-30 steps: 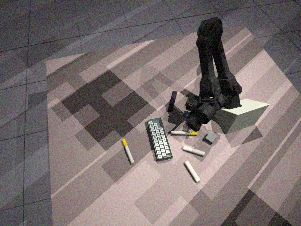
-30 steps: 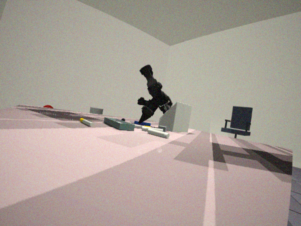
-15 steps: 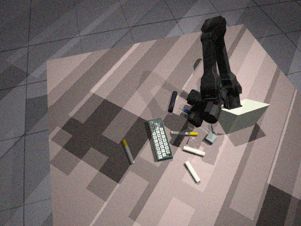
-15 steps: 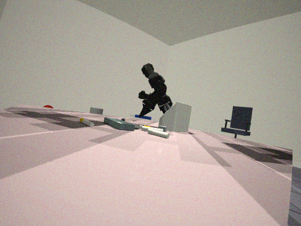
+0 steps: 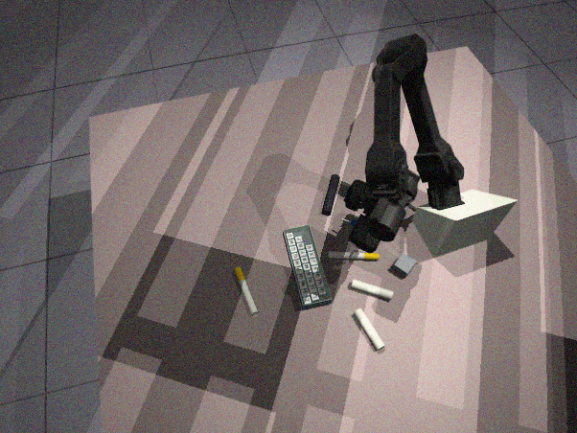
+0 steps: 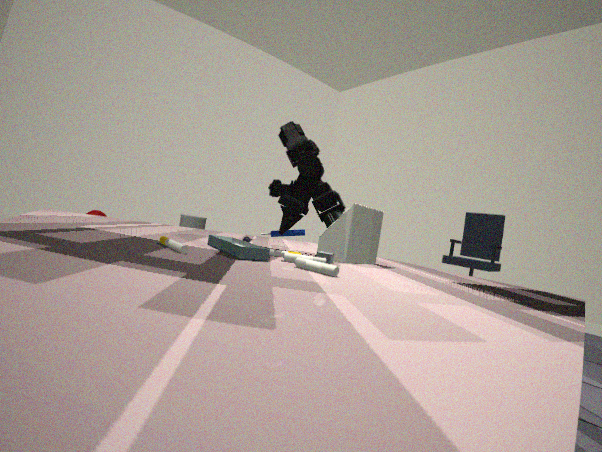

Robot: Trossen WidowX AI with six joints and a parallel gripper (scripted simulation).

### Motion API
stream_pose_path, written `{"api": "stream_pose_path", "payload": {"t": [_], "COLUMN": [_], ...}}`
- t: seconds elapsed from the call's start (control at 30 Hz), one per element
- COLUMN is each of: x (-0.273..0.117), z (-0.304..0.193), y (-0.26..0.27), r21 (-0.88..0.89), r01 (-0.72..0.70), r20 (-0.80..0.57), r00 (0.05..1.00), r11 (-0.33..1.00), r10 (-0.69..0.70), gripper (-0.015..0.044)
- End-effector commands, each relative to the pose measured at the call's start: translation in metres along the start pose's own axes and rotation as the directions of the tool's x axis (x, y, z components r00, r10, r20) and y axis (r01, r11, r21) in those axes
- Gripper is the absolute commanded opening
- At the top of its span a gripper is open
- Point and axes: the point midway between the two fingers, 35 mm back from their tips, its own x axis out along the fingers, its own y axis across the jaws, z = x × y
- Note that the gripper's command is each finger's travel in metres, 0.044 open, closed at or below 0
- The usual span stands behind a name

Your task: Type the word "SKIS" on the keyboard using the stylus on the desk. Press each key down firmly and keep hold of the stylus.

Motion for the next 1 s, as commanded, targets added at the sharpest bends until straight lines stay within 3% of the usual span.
{"api": "stream_pose_path", "payload": {"t": [0.0, 0.47, 0.97], "x": [-0.002, -0.010, -0.016], "z": [0.001, 0.006, 0.019], "y": [0.009, 0.048, 0.088], "r21": [0.004, 0.034, 0.076], "r01": [0.009, 0.041, 0.057], "r20": [-0.061, -0.313, -0.555], "r00": [0.998, 0.949, 0.832], "r11": [1.000, 0.999, 0.995], "r10": [-0.009, -0.028, -0.005], "gripper": [0.0000, 0.0000, 0.0000]}}
